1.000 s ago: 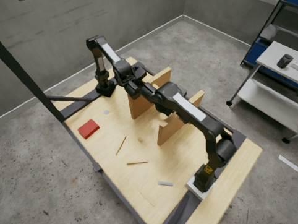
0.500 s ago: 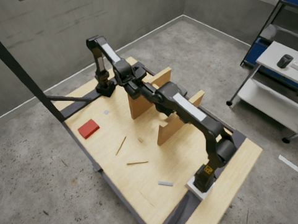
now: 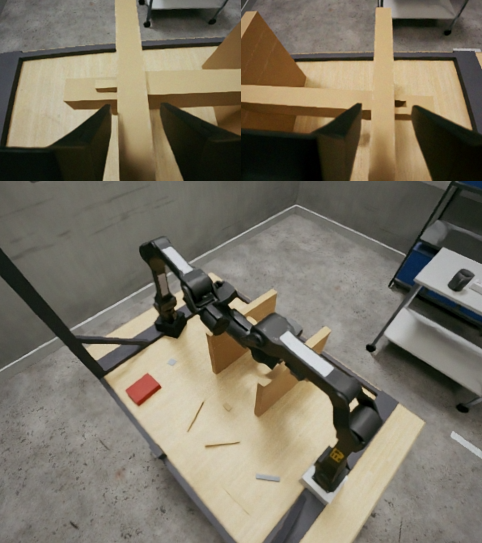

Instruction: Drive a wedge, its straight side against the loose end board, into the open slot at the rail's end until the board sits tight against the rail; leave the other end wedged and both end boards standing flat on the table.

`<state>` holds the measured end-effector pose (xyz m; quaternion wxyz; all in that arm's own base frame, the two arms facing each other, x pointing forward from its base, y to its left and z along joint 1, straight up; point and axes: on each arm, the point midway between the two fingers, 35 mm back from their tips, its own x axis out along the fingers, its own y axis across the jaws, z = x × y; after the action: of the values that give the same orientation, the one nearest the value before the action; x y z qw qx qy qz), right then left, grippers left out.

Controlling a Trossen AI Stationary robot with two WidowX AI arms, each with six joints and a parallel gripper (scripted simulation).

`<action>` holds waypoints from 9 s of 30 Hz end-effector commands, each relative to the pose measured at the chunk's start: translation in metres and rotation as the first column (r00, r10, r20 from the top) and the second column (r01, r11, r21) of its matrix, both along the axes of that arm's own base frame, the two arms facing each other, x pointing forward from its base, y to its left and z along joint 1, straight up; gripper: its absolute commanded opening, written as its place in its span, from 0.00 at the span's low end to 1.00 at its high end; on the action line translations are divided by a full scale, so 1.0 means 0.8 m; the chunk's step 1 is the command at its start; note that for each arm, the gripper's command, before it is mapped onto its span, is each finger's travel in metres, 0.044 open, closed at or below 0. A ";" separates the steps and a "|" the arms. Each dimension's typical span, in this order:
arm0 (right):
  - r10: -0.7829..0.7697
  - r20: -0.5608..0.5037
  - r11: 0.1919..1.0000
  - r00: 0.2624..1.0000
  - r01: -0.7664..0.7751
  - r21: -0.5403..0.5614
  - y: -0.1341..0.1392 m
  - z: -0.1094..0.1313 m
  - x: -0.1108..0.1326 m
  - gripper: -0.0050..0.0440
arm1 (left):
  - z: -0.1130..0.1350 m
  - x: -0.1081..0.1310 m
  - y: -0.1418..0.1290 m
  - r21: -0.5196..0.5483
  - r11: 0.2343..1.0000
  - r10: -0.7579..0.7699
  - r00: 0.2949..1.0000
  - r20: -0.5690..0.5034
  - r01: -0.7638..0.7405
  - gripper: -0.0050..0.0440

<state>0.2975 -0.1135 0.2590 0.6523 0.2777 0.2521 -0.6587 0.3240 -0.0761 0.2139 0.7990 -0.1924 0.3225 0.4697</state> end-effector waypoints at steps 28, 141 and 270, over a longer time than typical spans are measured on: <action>0.249 0.127 0.961 0.960 -0.262 0.094 0.024 -0.014 0.017 0.47 | 0.039 0.009 0.020 -0.160 0.970 -0.171 0.981 0.087 0.184 0.31; 0.999 -0.034 -0.025 -0.001 -0.688 -0.725 0.143 0.075 0.022 0.47 | -0.226 -0.052 -0.315 -0.656 0.618 0.272 0.901 -0.339 -0.433 0.31; 0.999 -0.034 -0.025 -0.001 -0.688 -0.725 0.143 0.075 0.022 0.47 | -0.214 -0.026 -0.289 -0.652 0.757 -0.315 0.896 -0.314 0.038 0.12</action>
<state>0.3156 -0.0002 0.3212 0.9997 0.0012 -0.0236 0.0012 0.2962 -0.3092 0.0244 0.6248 -0.3299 0.6242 0.3333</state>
